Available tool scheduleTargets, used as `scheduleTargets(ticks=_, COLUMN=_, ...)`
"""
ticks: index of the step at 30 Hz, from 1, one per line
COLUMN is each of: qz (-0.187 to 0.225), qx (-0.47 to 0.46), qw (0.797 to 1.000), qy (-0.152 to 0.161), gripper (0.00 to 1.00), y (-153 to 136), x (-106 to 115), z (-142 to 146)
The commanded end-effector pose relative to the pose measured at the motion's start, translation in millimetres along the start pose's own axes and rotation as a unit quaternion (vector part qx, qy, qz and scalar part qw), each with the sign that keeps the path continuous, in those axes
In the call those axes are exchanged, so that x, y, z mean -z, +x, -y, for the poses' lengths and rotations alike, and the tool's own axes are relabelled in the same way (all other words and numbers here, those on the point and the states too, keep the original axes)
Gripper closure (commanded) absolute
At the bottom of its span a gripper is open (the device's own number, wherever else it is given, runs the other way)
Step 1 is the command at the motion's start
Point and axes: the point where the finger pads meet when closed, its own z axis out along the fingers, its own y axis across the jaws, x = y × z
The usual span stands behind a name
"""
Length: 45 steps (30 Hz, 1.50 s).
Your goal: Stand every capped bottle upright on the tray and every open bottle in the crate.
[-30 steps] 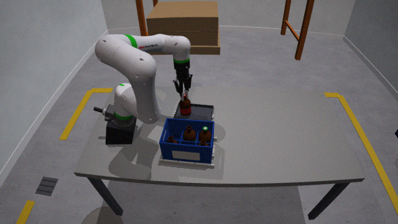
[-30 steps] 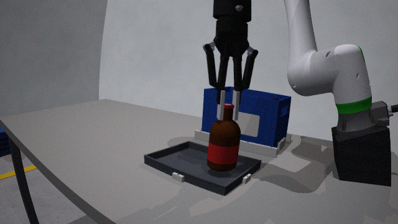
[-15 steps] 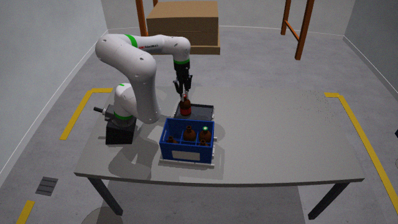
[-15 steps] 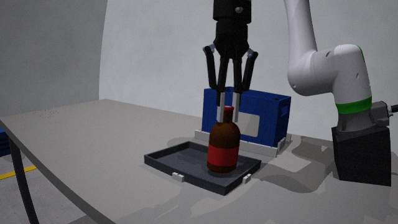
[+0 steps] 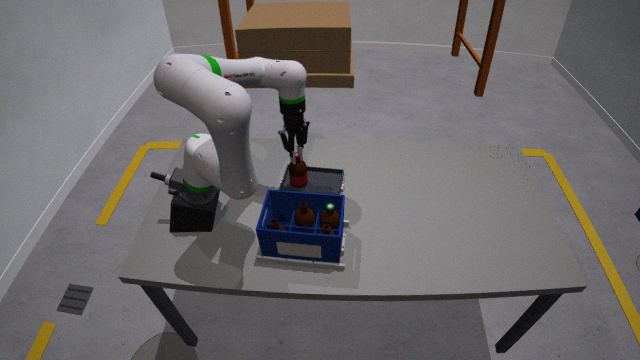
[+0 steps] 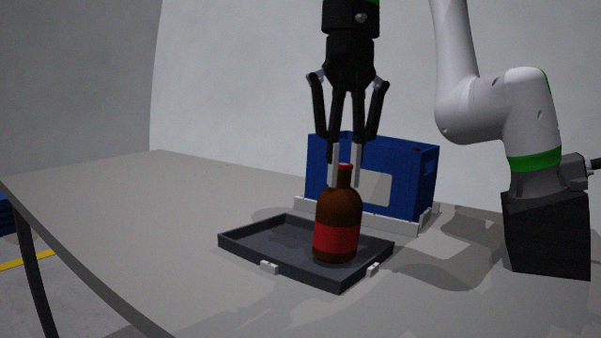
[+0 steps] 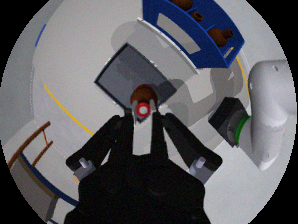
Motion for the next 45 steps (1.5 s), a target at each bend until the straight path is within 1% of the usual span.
scheduleTargets(ticks=1, qz=0.000, qx=0.000, qw=1.000, qy=0.000, gripper=1.00, y=0.0, x=-1.3, z=0.2)
scheduleTargets(ticks=22, qz=0.000, qx=0.000, qw=1.000, qy=0.000, gripper=1.00, y=-0.1, x=-4.7, z=0.2)
scheduleTargets(ticks=23, qz=0.000, qx=0.000, qw=1.000, qy=0.000, gripper=0.00, y=-0.1, x=-4.5, z=0.2)
scheduleTargets(ticks=45, qz=0.000, qx=0.000, qw=1.000, qy=0.000, gripper=0.00, y=-0.1, x=-4.5, z=0.2)
